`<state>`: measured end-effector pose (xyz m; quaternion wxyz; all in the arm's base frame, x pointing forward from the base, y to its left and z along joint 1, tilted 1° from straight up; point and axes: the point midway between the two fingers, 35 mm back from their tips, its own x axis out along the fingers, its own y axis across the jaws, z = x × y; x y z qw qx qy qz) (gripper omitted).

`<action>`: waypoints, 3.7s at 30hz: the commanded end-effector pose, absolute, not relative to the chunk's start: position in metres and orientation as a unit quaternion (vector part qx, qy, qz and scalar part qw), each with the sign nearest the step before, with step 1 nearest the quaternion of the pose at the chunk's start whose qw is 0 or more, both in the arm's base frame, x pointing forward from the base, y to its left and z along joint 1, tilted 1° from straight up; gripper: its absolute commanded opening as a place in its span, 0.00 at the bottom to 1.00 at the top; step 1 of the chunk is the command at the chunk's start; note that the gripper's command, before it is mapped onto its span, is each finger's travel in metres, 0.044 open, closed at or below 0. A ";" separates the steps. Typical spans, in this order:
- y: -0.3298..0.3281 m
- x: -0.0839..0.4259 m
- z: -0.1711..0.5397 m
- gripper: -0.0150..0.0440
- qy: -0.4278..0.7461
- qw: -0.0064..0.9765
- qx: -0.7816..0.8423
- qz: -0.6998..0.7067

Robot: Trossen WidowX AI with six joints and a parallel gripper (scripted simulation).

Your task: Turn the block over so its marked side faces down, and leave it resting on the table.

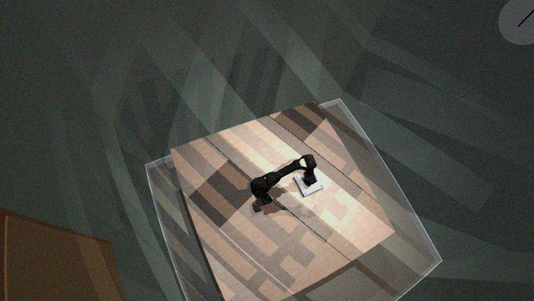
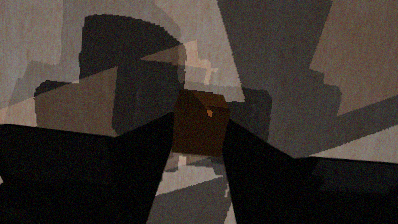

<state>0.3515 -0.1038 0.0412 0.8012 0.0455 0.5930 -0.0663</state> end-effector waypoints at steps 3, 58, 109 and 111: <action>-0.104 0.351 0.044 0.25 0.549 0.832 0.041 -0.067; -0.102 0.344 0.014 0.25 0.243 0.967 0.014 -0.075; -0.102 0.343 0.015 1.00 0.232 0.970 0.013 -0.076; -0.102 0.343 0.015 1.00 0.232 0.970 0.013 -0.076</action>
